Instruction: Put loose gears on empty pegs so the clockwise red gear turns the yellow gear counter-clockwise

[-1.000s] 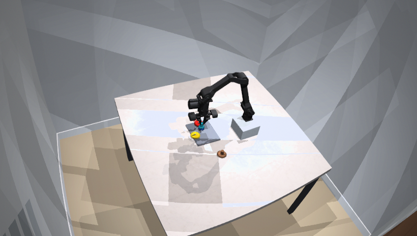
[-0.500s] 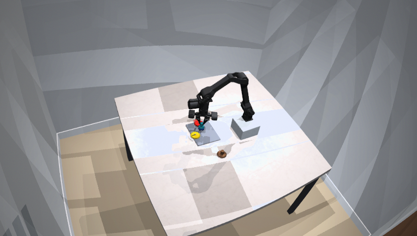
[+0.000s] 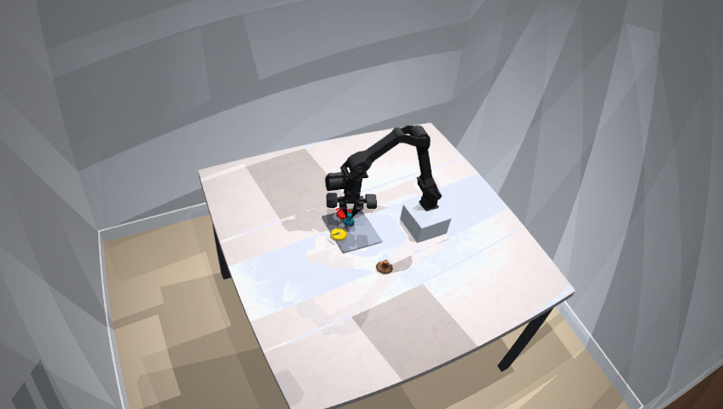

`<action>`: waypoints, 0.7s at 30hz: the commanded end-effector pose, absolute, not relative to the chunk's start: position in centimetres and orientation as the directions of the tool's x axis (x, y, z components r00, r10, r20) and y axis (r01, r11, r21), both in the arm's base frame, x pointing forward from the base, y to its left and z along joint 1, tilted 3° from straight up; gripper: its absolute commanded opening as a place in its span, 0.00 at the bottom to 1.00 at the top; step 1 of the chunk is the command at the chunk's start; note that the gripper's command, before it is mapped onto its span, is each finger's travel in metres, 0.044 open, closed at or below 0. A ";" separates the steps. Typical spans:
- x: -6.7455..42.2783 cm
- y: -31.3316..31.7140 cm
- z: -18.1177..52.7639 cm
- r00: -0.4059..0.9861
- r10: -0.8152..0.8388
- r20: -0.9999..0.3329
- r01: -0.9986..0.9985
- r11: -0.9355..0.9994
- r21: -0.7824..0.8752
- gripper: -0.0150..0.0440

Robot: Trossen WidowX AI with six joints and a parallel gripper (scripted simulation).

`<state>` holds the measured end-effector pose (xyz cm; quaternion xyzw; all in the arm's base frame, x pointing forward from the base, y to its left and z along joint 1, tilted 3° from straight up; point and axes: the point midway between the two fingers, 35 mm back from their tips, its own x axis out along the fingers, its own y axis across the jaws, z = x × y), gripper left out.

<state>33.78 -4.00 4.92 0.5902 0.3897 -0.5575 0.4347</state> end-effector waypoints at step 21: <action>33.9 -4.0 1.3 0.071 -0.021 -0.997 0.863 -0.501 0.072 0.25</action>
